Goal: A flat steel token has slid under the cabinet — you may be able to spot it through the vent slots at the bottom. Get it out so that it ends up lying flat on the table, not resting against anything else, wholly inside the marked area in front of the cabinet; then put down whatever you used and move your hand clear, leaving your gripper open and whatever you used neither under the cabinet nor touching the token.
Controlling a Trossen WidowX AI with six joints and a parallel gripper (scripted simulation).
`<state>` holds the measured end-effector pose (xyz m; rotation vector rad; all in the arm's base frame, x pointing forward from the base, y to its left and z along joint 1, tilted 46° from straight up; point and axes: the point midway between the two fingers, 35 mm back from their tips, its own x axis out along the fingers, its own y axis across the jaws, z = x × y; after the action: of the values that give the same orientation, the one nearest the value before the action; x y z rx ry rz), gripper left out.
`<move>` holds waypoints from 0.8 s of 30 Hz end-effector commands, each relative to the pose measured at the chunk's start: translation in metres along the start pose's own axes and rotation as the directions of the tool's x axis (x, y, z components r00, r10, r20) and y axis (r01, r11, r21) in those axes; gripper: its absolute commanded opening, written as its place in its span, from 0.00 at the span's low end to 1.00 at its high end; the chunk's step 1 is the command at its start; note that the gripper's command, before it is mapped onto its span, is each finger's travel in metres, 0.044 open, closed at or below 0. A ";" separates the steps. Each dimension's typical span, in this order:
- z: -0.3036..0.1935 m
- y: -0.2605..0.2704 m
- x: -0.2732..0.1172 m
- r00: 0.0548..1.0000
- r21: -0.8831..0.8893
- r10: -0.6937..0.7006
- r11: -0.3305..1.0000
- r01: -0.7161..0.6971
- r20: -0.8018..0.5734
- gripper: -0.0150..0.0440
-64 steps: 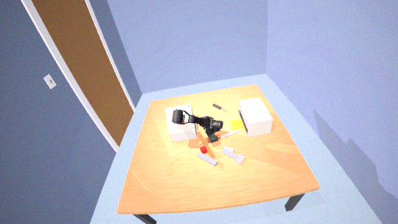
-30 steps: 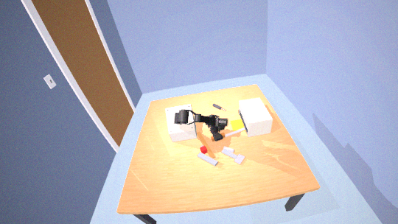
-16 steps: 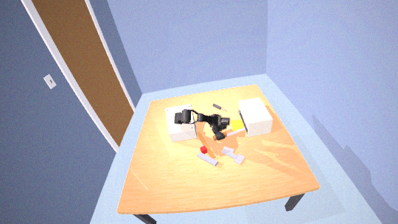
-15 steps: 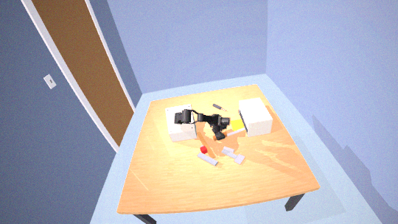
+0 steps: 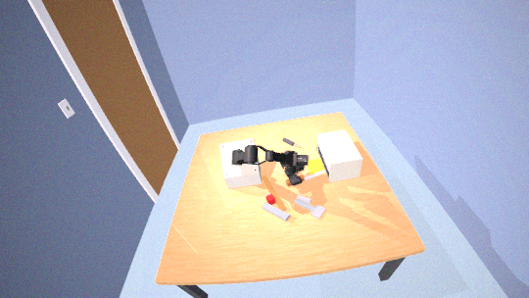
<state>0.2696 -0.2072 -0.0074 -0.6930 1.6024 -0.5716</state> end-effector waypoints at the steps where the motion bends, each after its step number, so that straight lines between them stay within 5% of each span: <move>1: 0.006 -0.001 0.000 1.000 0.005 -0.003 1.000 0.003 0.000 0.25; 24: 0.032 -0.001 0.000 1.000 0.006 -0.003 1.000 0.003 0.001 0.25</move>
<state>0.2958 -0.2068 -0.0106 -0.6929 1.6016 -0.5721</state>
